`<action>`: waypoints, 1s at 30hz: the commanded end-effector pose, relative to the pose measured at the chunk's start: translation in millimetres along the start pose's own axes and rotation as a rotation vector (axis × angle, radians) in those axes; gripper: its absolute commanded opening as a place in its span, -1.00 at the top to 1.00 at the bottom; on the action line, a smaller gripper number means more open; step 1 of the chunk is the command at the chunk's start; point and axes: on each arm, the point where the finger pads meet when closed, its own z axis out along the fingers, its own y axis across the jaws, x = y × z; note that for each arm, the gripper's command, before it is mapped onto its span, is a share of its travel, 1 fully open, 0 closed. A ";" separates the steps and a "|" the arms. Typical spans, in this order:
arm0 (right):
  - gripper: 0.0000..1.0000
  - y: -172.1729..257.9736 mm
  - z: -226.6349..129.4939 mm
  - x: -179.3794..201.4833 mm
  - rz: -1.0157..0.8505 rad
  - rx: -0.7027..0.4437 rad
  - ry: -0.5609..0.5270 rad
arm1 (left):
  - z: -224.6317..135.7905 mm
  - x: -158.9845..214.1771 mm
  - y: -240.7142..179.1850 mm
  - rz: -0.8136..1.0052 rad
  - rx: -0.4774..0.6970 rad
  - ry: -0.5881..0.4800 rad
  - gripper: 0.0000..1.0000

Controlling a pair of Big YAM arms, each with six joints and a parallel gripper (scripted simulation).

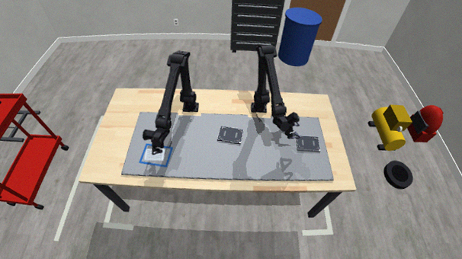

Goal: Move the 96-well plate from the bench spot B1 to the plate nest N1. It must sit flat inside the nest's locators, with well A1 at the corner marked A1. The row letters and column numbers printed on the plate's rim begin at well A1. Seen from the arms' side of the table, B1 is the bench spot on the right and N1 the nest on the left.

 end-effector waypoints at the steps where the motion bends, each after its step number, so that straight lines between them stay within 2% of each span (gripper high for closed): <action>1: -1.00 0.1 -5.5 -14.6 -0.162 -0.062 -0.030 | -31.3 -4.2 -64.1 0.079 0.180 -0.005 -1.00; 3: -1.00 0.0 -4.3 -14.1 -0.258 -0.089 -0.032 | -57.5 12.5 -97.3 0.135 0.305 0.014 -1.00; 6: -1.00 0.0 -3.1 -13.3 -0.333 -0.119 -0.031 | -80.5 33.2 -119.0 0.187 0.407 0.037 -1.00; 13: -1.00 -0.2 -0.2 -12.0 -0.568 -0.186 -0.035 | -162.8 77.8 -178.1 0.325 0.710 0.059 -1.00; 15: -1.00 -0.2 -0.2 -12.0 -0.568 -0.186 -0.035 | -162.8 77.8 -178.1 0.325 0.710 0.059 -1.00; 18: -1.00 -0.4 1.1 -11.6 -0.679 -0.211 -0.038 | -211.4 94.5 -202.9 0.386 0.863 0.050 -1.00; 19: -1.00 -0.4 1.7 -11.1 -0.715 -0.227 -0.037 | -226.4 109.0 -205.1 0.420 0.915 0.058 -1.00; 28: -1.00 -0.3 4.8 -9.2 -0.976 -0.310 -0.033 | -344.1 163.0 -224.0 0.560 1.266 0.042 -1.00; 30: -1.00 6.8 -0.2 -19.1 -1.029 -0.334 -0.051 | -372.3 175.1 -223.4 0.591 1.348 0.032 -1.00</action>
